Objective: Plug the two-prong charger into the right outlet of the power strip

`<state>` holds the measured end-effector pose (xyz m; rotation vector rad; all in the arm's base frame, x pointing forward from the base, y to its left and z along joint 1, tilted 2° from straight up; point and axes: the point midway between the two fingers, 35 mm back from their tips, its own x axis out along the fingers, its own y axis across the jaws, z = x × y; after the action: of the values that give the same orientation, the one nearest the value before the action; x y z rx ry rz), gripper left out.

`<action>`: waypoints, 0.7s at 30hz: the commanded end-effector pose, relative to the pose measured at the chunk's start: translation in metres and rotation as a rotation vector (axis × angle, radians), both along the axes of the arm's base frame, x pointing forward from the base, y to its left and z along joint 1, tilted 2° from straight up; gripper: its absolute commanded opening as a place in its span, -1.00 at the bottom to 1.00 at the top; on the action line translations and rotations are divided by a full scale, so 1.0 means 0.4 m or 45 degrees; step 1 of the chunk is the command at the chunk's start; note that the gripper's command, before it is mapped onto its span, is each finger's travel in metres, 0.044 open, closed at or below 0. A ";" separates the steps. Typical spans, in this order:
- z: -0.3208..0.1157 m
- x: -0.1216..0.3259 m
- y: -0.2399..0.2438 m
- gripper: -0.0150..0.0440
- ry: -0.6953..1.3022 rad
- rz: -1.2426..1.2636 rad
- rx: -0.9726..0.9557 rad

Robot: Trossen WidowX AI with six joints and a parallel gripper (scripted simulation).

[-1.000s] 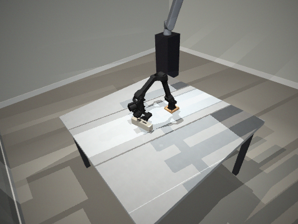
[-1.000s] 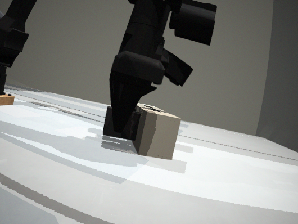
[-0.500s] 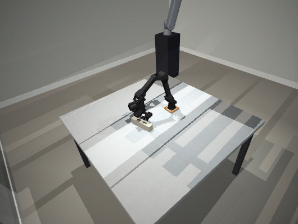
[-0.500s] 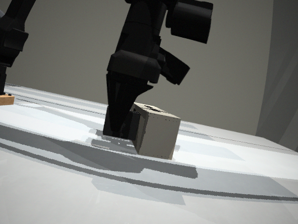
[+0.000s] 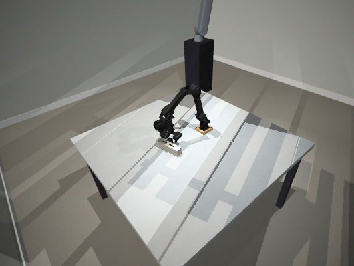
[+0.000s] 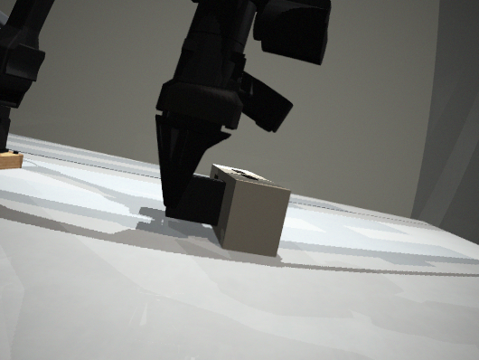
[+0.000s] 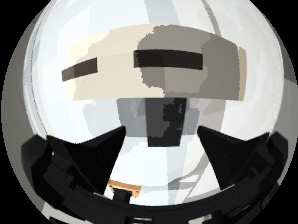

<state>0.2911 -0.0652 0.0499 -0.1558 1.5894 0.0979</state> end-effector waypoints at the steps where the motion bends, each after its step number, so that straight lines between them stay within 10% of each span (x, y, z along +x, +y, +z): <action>1: -0.003 -0.017 -0.003 1.00 0.005 0.003 0.004; 21: -0.005 -0.081 -0.014 1.00 0.007 0.003 0.004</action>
<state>0.2643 -0.0703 0.0494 -0.1550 1.5912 0.0987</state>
